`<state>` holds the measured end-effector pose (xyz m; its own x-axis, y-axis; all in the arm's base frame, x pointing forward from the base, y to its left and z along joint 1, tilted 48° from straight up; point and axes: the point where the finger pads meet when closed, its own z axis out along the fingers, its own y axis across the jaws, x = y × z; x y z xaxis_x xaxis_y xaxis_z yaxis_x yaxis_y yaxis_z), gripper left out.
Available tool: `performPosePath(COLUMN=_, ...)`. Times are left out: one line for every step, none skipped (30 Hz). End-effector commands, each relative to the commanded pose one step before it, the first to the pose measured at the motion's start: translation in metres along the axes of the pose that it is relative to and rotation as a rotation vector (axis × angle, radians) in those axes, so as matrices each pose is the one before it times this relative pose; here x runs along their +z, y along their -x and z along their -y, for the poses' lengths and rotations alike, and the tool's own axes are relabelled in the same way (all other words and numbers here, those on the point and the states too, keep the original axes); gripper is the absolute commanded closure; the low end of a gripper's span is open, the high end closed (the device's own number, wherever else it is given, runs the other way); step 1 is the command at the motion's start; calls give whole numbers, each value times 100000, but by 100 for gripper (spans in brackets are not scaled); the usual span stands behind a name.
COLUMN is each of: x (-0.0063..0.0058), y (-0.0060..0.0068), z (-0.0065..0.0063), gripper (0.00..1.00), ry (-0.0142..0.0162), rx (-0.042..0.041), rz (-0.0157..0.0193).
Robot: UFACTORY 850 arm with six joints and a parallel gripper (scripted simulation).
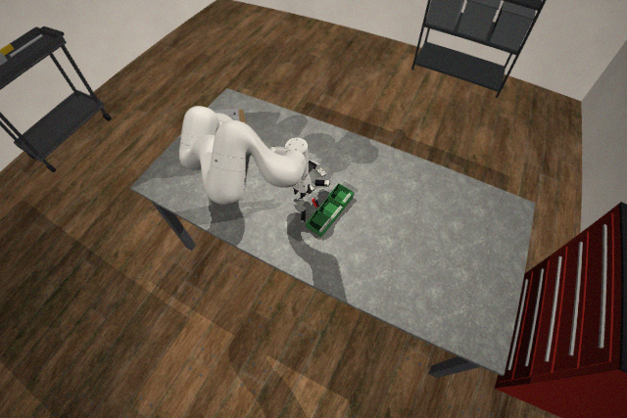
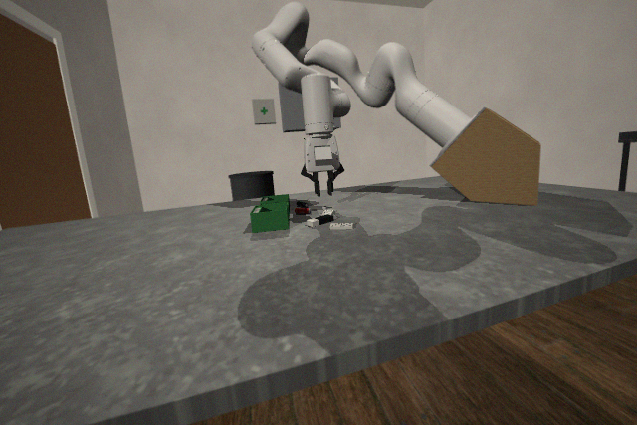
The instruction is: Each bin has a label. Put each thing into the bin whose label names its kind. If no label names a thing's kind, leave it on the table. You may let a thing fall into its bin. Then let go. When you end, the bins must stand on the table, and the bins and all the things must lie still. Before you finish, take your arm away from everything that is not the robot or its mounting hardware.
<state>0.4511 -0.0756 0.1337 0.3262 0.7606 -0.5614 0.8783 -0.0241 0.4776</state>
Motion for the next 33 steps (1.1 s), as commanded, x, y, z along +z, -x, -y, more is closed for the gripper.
performPosePath(x=1588, y=-36, z=-70, gripper=70, ry=176, rx=28, rz=-40)
performPosePath(x=400, y=-1, z=-2, gripper=70, ry=0, rx=-1, rz=1)
performPosePath(x=400, y=-1, z=-2, gripper=70, ry=0, rx=-1, rz=1)
performPosePath(x=400, y=-1, z=-2, gripper=70, ry=0, rx=-1, rz=1)
performPosePath(x=41, y=-2, z=-3, gripper=70, ry=0, rx=0, rz=0)
performPosePath(x=1, y=-2, z=-3, gripper=70, ry=0, rx=0, rz=0)
performPosePath(x=1, y=-1, z=-3, gripper=70, ry=0, rx=0, rz=0)
performPosePath(x=1, y=-1, z=-3, gripper=70, ry=0, rx=0, rz=0)
performPosePath(x=0, y=0, z=-2, gripper=70, ry=0, rx=0, rz=0)
performPosePath(x=0, y=0, z=0, gripper=70, ry=0, rx=0, rz=0)
performPosePath(x=0, y=0, z=0, gripper=70, ry=0, rx=0, rz=0)
performPosePath(x=133, y=2, z=3, gripper=70, ry=0, rx=0, rz=0)
performPosePath(x=133, y=2, z=4, gripper=70, ry=0, rx=0, rz=0)
performPosePath(x=133, y=2, z=5, gripper=70, ry=0, rx=0, rz=0)
performPosePath(x=133, y=2, z=5, gripper=70, ry=0, rx=0, rz=0)
performPosePath(x=133, y=2, z=5, gripper=70, ry=0, rx=0, rz=0)
performPosePath(x=133, y=1, z=4, gripper=70, ry=0, rx=0, rz=0)
performPosePath(x=133, y=1, z=3, gripper=70, ry=0, rx=0, rz=0)
performPosePath(x=133, y=1, z=2, gripper=70, ry=0, rx=0, rz=0)
performPosePath(x=133, y=1, z=2, gripper=70, ry=0, rx=0, rz=0)
performPosePath(x=0, y=1, z=1, gripper=70, ry=0, rx=0, rz=0)
performPosePath(x=0, y=0, z=1, gripper=70, ry=0, rx=0, rz=0)
performPosePath(x=-7, y=1, z=-2, gripper=70, ry=-3, rx=0, rz=0)
performPosePath(x=3, y=0, z=1, gripper=70, ry=1, rx=0, rz=0)
performPosePath(x=2, y=0, z=0, gripper=70, ry=1, rx=0, rz=0)
performPosePath(x=1, y=0, z=1, gripper=70, ry=0, rx=0, rz=0)
performPosePath(x=0, y=0, z=0, gripper=70, ry=0, rx=0, rz=0)
performPosePath(x=0, y=0, z=0, gripper=70, ry=0, rx=0, rz=0)
performPosePath(x=1, y=0, z=1, gripper=70, ry=0, rx=0, rz=0)
performPosePath(x=0, y=0, z=1, gripper=70, ry=0, rx=0, rz=0)
performPosePath(x=0, y=0, z=1, gripper=70, ry=0, rx=0, rz=0)
performPosePath(x=-6, y=-1, z=-5, gripper=70, ry=3, rx=5, rz=0)
performPosePath(x=1, y=0, z=1, gripper=70, ry=0, rx=-1, rz=0)
